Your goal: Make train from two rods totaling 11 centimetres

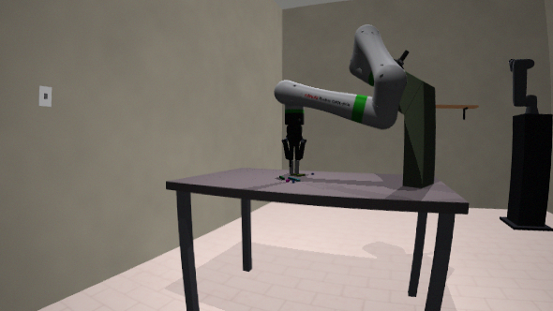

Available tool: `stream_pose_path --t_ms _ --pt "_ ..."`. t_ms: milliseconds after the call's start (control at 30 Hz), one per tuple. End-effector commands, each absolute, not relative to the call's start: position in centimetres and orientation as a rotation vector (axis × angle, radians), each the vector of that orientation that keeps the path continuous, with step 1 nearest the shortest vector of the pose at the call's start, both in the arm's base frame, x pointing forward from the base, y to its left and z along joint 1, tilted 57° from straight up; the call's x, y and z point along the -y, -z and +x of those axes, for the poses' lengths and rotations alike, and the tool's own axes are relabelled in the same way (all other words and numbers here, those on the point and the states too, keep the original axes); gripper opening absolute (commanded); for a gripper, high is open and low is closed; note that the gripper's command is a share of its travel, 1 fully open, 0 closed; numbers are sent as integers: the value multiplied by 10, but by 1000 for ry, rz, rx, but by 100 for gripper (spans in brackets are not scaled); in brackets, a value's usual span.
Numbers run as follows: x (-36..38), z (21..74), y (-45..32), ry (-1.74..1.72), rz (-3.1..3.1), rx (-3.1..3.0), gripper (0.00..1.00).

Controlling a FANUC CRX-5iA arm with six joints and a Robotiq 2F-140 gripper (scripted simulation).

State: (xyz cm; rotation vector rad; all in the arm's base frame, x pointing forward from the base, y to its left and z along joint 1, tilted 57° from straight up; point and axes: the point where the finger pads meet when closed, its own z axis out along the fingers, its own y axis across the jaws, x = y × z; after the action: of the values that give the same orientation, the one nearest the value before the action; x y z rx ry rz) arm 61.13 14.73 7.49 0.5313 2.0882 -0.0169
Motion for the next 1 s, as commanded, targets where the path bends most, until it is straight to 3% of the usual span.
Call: stream_pose_path --t_ms 0,967 --pt "-147 614 -73 17 531 -2088 15" --pt "-144 622 -67 17 531 -2088 15"
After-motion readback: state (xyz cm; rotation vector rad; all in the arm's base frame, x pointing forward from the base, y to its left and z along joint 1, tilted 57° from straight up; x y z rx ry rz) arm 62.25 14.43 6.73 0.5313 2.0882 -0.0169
